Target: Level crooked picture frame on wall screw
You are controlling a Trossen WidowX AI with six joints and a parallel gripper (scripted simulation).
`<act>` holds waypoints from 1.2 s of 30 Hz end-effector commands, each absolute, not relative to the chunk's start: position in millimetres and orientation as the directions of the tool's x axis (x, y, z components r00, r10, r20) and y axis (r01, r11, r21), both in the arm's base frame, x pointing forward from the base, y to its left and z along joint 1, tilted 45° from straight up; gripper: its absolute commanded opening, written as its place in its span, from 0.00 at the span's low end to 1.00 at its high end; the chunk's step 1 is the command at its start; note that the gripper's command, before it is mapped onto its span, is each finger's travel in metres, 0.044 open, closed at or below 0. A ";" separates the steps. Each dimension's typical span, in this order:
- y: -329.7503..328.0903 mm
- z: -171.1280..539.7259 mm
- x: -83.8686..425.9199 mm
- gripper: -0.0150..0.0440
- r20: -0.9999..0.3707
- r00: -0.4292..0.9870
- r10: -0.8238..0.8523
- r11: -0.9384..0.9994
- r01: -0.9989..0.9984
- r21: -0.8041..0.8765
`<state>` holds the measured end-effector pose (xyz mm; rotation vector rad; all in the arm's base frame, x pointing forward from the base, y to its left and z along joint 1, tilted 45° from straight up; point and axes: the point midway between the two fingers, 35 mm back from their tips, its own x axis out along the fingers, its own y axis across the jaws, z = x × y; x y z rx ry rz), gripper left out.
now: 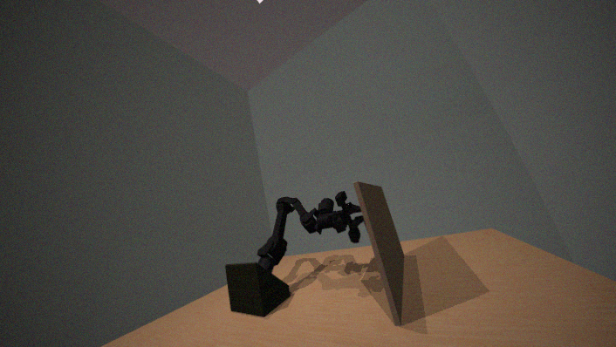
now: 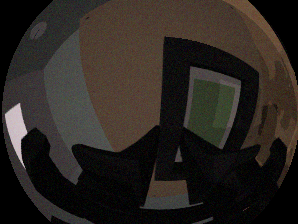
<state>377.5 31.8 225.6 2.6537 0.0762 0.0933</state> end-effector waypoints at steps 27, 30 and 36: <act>31.0 235.8 377.4 0.25 0.064 0.996 0.058 -0.887 0.022 0.462; 31.1 235.7 377.4 0.25 0.064 0.996 0.058 -0.887 0.022 0.462; 33.0 234.7 377.3 0.25 0.064 0.996 0.058 -0.887 0.022 0.462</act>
